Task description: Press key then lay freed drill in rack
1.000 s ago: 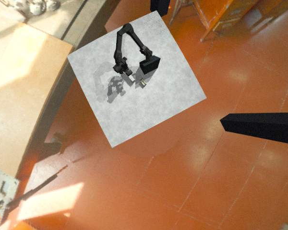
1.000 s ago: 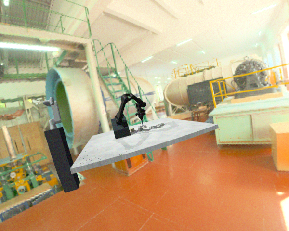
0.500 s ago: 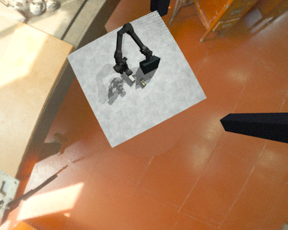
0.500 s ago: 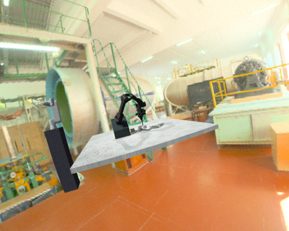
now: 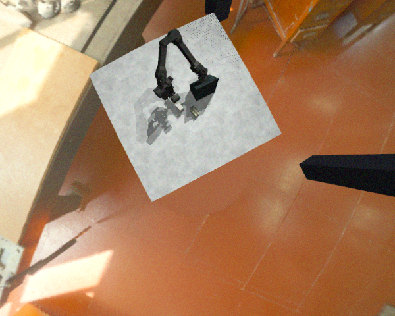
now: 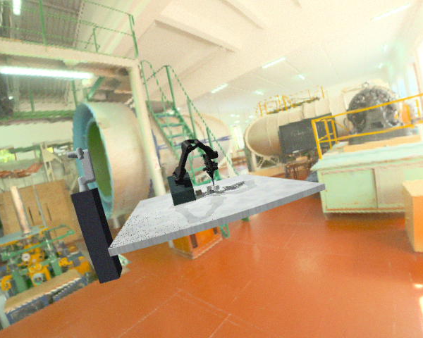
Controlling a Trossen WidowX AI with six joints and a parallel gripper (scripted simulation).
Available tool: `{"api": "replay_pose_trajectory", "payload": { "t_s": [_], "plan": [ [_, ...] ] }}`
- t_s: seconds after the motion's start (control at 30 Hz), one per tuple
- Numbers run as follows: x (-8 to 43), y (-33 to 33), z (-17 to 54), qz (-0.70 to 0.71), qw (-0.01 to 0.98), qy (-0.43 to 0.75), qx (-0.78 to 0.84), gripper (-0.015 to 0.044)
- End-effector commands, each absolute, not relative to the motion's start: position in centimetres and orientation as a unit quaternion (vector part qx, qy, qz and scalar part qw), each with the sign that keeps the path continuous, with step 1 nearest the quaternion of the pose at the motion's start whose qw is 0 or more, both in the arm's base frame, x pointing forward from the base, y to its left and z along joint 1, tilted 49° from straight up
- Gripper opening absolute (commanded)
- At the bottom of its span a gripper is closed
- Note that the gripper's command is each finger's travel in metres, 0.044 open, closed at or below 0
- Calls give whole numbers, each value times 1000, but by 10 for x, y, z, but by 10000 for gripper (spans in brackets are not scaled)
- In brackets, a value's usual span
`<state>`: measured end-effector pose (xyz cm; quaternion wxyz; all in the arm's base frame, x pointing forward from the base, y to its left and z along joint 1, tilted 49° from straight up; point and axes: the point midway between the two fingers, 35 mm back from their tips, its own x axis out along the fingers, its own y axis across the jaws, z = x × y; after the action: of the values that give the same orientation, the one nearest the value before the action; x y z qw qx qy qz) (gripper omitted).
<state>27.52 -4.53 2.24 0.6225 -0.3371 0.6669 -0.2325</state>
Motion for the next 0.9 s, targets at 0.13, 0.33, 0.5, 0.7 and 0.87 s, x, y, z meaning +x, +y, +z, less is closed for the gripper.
{"api": "replay_pose_trajectory", "payload": {
  "t_s": [0.13,0.33,0.5,0.7,0.87],
  "plan": [
    [269,-62,15,-244,609,678,-332,0],
    [269,-64,14,-244,609,678,-332,0],
    [269,-65,13,-244,609,678,-332,0],
    [268,-67,12,-244,609,678,-332,0],
    [268,-70,11,-244,609,678,-332,0]
  ]
}}
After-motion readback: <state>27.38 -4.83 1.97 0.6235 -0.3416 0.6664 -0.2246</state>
